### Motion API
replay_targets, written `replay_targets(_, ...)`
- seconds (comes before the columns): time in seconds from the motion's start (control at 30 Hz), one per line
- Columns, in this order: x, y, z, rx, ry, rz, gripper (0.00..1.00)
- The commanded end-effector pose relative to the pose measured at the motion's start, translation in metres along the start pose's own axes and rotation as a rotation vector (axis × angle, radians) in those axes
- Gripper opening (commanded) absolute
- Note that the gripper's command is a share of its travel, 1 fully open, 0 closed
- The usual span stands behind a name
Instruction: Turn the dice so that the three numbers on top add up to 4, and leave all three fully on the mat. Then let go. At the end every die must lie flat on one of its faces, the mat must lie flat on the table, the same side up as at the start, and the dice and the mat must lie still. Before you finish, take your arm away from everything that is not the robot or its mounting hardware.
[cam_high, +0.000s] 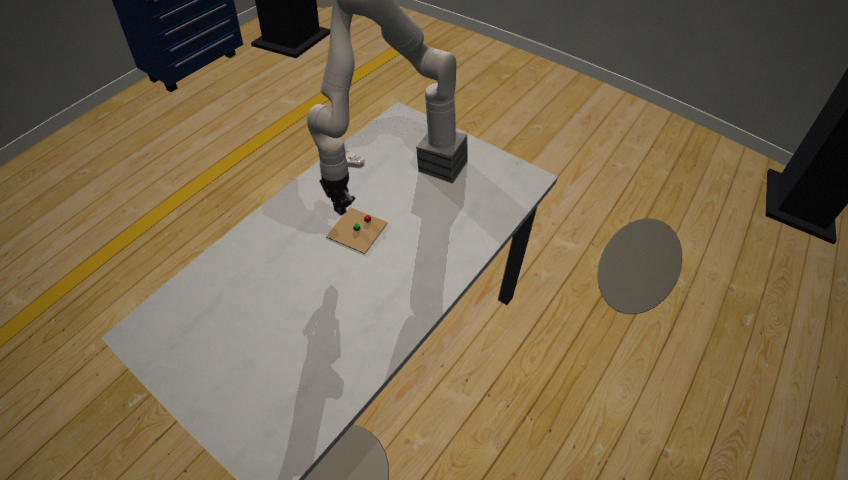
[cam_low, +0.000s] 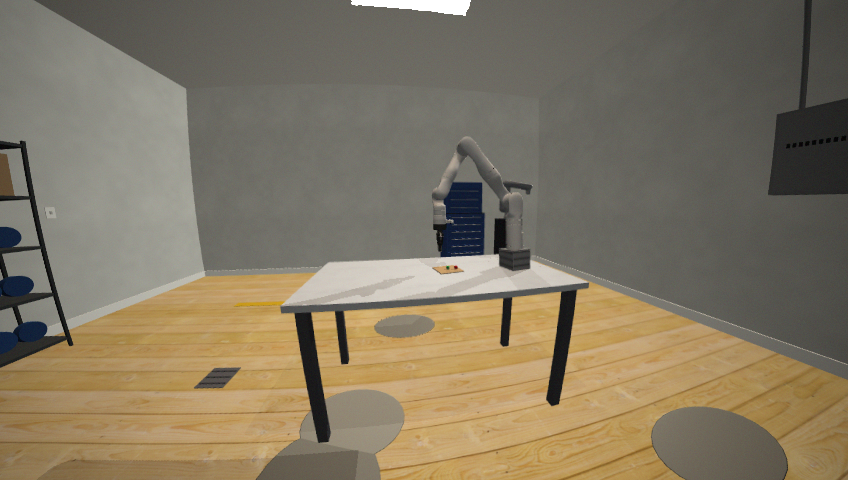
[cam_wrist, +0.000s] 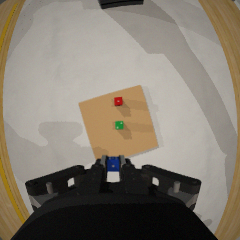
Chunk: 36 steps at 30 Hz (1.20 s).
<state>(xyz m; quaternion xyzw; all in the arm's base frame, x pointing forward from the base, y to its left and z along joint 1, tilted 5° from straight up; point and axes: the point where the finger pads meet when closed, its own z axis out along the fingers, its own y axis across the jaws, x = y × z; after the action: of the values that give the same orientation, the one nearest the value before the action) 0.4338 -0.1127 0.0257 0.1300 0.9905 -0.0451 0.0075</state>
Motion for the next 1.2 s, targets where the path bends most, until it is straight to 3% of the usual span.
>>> replay_targets(0.0,-0.003,0.015,0.001,0.003,-0.001,-0.035,0.11)
replay_targets(0.6,-0.003,0.015,0.006,0.003,-0.001,-0.035,0.11)
replay_targets(1.17,-0.004,0.015,0.066,0.003,-0.001,-0.035,0.11)
